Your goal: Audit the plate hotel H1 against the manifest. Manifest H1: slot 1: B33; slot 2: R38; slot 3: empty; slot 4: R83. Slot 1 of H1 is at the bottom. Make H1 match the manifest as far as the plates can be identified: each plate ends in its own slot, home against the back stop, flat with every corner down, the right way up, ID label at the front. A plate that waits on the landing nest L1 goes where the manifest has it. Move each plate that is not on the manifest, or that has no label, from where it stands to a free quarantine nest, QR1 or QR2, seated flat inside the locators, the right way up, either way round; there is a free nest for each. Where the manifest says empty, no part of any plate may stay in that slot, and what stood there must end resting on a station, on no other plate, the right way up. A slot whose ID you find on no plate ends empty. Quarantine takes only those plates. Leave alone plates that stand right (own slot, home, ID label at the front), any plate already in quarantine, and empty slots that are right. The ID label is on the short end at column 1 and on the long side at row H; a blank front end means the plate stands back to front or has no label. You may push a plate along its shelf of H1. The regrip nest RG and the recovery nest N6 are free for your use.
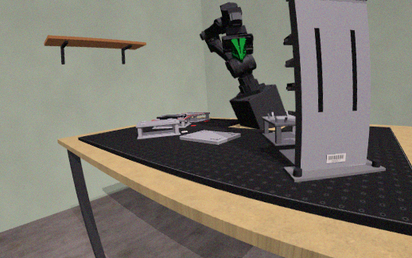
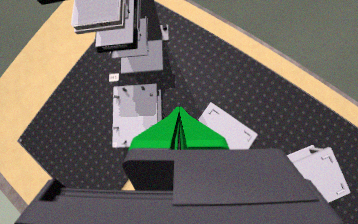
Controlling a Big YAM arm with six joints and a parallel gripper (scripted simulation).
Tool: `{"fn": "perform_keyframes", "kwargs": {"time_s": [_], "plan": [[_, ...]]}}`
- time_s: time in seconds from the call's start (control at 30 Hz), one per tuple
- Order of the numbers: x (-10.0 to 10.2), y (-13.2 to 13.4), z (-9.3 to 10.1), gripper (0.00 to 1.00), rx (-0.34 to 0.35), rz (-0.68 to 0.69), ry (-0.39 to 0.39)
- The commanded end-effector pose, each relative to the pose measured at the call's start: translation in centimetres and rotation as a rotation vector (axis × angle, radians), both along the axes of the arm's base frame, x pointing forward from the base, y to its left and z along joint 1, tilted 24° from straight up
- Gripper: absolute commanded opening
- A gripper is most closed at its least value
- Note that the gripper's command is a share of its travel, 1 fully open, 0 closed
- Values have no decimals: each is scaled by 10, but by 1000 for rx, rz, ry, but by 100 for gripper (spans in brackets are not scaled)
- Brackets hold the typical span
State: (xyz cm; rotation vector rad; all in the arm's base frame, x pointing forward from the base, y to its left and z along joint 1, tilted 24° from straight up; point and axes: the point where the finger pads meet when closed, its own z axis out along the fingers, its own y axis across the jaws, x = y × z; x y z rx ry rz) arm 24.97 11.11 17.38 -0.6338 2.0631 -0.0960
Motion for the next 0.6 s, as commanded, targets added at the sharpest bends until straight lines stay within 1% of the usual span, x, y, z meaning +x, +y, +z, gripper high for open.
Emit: {"fn": "perform_keyframes", "kwargs": {"time_s": [0.0, 0.1, 0.13, 0.17, 0.2, 0.23, 0.3, 0.43, 0.57], "plan": [[2, 7, 15, 0, -26, 66, -82], [1, 10, 13, 0, -30, 63, -79], [8, 19, 44, 0, -1, 61, -115], [7, 22, 41, 0, 15, 51, -107], [3, 23, 25, 0, 2, 51, -87], [1, 25, 14, 0, -9, 51, -73], [-2, 31, 8, 0, -12, 51, -67], [-4, 44, 6, 0, -7, 51, -69], [-4, 61, 16, 0, 16, 51, -84]]}}
